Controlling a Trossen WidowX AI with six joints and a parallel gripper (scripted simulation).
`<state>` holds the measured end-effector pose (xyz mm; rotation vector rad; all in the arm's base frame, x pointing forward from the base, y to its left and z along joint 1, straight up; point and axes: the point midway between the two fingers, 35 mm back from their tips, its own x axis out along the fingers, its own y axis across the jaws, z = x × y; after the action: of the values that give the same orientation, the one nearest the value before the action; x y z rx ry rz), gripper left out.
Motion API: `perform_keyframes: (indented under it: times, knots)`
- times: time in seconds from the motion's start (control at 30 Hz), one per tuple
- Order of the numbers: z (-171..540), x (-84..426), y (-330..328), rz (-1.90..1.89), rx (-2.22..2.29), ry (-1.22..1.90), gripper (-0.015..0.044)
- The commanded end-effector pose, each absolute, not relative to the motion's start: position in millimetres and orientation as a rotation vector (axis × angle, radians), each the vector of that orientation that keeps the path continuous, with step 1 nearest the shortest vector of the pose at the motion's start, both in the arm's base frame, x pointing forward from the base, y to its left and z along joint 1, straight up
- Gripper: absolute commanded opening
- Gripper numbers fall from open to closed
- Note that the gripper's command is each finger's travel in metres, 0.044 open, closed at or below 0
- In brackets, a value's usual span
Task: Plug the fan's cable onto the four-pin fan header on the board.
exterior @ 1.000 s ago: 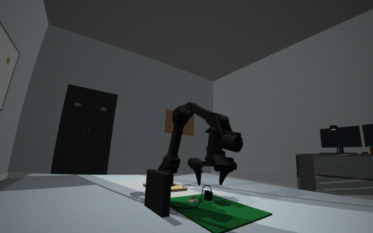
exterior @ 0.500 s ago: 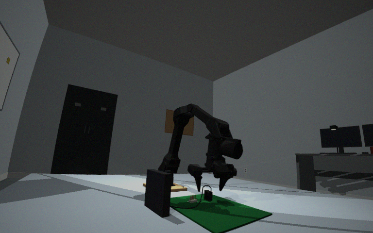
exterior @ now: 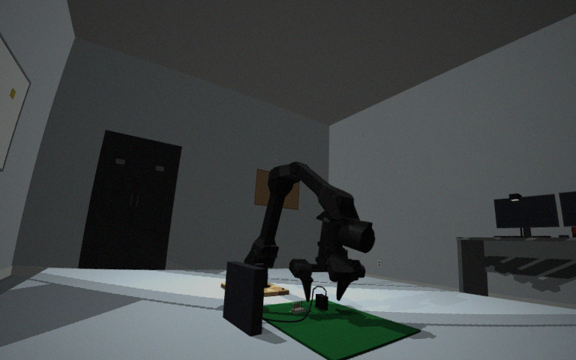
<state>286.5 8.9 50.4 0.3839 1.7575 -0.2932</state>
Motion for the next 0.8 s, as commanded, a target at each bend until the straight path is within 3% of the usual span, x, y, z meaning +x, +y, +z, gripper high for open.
perform_keyframes:
  times: [0.0, 0.07, 0.77]
  knots:
    - [50.9, 286.8, 8.9, -0.293, 0.384, 1.756, 0.0309]
    - [50.9, 286.8, 8.9, -0.293, 0.384, 1.756, 0.0256]
    - [50.9, 286.8, 8.9, -0.293, 0.384, 1.756, 0.0116]
